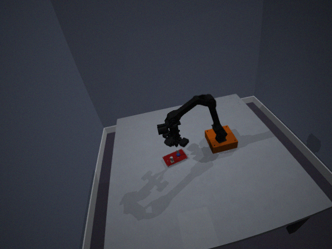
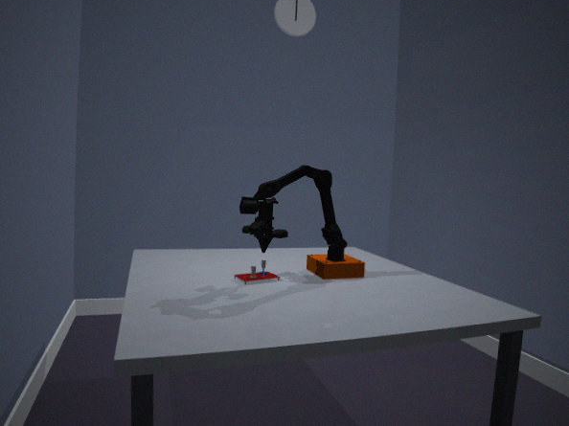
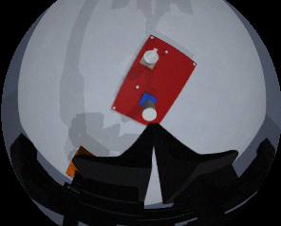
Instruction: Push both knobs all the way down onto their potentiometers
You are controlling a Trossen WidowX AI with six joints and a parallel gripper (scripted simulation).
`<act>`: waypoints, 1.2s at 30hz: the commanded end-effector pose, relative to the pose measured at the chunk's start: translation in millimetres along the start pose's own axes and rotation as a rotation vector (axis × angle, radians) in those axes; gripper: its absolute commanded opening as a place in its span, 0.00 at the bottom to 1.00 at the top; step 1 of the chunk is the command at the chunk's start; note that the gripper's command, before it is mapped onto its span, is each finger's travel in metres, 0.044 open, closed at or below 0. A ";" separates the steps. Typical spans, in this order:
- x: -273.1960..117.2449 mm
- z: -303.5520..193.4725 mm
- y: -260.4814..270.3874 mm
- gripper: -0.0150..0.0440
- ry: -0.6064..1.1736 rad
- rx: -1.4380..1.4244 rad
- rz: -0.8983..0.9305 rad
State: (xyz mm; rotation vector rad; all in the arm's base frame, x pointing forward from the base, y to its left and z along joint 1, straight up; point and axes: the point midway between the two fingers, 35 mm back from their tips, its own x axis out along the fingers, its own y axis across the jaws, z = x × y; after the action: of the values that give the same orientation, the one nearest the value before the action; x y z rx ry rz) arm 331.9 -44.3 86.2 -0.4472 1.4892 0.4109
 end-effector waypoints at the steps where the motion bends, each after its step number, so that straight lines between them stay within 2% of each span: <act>1: 3.7 -0.4 2.1 0.25 0.002 -0.005 0.010; 17: 24.5 -0.5 2.4 0.25 0.002 -0.005 0.010; 36: 25.2 -0.6 2.4 0.25 0.002 -0.005 0.010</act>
State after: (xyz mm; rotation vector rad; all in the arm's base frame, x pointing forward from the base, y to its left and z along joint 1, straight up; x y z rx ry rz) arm 332.0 -43.9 62.8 -0.4460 1.4926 0.4139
